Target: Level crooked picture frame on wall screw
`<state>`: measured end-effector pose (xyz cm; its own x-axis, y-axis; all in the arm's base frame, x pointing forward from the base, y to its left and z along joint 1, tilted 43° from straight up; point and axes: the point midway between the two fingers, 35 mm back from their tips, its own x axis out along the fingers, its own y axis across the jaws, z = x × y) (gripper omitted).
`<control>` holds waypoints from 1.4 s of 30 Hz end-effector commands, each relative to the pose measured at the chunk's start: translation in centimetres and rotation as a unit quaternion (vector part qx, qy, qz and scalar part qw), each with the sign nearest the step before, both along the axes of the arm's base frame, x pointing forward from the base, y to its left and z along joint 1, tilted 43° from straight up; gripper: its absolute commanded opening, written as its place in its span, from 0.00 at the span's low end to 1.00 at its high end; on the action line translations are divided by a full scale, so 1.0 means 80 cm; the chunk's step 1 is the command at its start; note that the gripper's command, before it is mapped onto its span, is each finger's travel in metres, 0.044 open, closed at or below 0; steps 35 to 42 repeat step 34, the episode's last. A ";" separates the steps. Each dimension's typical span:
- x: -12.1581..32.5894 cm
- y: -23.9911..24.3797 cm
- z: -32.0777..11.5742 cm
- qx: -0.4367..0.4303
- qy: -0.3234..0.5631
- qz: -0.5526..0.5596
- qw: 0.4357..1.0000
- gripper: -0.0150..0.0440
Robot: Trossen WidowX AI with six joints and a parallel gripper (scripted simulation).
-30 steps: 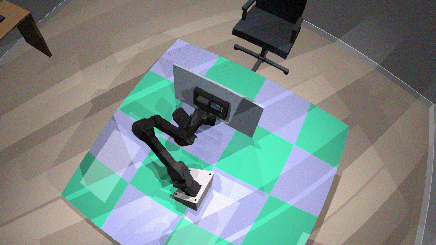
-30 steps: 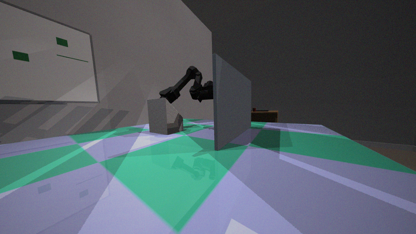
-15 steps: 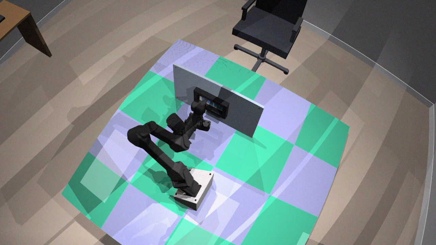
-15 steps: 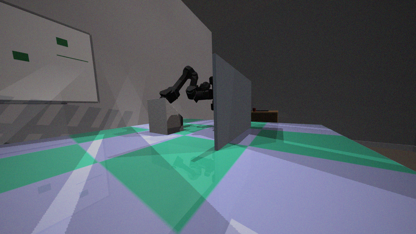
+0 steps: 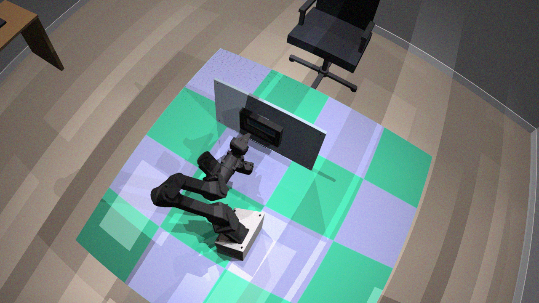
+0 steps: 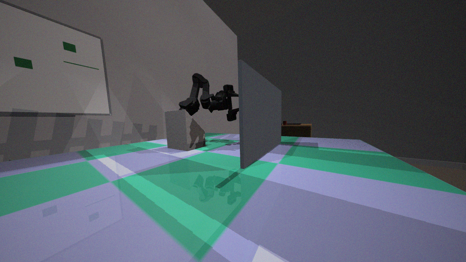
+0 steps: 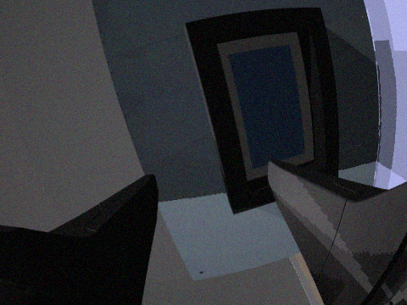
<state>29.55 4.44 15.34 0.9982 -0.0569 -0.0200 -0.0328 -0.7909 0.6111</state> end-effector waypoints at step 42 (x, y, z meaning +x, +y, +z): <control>-0.029 -0.039 0.036 0.005 -0.001 0.000 1.000 0.69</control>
